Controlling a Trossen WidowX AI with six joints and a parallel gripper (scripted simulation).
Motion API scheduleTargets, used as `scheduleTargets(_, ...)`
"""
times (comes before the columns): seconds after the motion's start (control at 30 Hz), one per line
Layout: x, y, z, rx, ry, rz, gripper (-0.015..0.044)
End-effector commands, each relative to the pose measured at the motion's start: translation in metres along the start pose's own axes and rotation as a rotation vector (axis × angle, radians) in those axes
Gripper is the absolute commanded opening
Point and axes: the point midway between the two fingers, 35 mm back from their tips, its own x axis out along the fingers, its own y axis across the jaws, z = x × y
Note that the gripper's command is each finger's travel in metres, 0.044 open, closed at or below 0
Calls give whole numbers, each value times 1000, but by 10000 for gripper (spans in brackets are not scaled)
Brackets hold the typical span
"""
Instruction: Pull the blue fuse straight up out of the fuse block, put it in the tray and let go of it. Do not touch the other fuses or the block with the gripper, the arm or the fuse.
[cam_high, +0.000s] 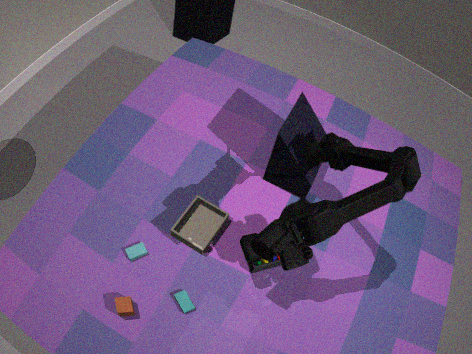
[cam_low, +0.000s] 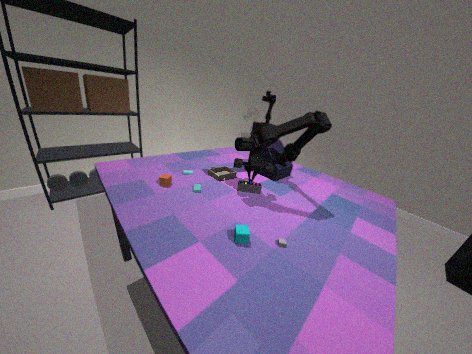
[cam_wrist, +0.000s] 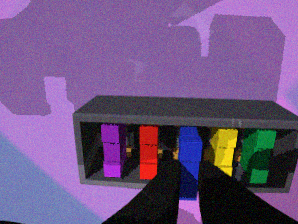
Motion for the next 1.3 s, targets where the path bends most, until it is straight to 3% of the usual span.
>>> scheduleTargets(0.0, -3, -1, 0, -3, 3, -4, 0)
scheduleTargets(1.27, -22, 0, 0, -2, 0, -3, 0)
